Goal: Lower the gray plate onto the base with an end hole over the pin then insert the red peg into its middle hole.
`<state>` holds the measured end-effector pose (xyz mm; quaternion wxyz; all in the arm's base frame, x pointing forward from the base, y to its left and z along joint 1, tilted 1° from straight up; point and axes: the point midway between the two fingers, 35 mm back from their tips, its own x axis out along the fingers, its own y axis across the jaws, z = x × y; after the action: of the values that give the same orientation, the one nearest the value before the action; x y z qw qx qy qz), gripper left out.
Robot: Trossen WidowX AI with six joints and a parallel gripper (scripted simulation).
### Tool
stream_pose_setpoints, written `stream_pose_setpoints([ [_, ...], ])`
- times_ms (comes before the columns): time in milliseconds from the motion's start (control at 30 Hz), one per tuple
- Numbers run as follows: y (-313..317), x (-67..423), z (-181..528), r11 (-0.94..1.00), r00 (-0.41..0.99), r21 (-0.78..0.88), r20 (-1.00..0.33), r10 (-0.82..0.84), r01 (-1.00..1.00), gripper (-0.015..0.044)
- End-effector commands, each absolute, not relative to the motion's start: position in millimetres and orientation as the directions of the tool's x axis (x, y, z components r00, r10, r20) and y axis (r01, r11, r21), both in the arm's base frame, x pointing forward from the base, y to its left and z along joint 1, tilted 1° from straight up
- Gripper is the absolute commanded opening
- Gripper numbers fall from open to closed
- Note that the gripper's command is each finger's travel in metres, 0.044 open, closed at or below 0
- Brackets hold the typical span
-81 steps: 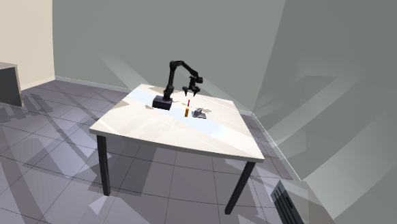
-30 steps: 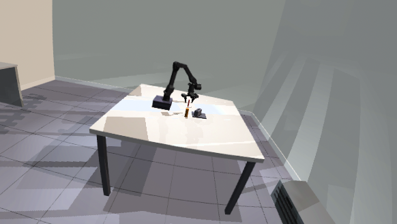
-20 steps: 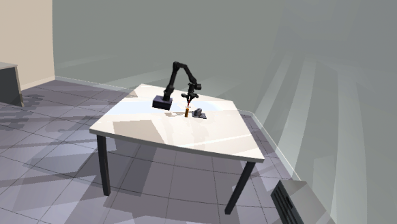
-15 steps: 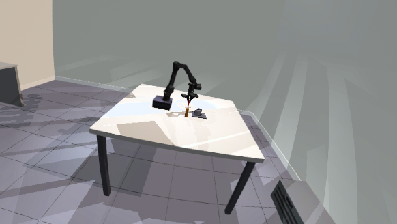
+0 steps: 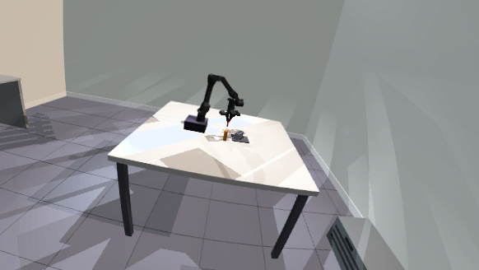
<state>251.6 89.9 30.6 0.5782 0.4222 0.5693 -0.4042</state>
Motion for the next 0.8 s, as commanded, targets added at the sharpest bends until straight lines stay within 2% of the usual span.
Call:
stream_pose_setpoints([
  [0,90.4,254.6,45.4,0.313,0.035,0.038,-0.999,0.014,0.949,0.0000],
  [533,90.6,255.1,96.0,0.313,0.035,0.038,-0.999,0.014,0.949,0.0000],
  [767,82.6,262.0,84.1,0.318,0.030,0.033,-0.999,0.014,0.948,0.0000],
])
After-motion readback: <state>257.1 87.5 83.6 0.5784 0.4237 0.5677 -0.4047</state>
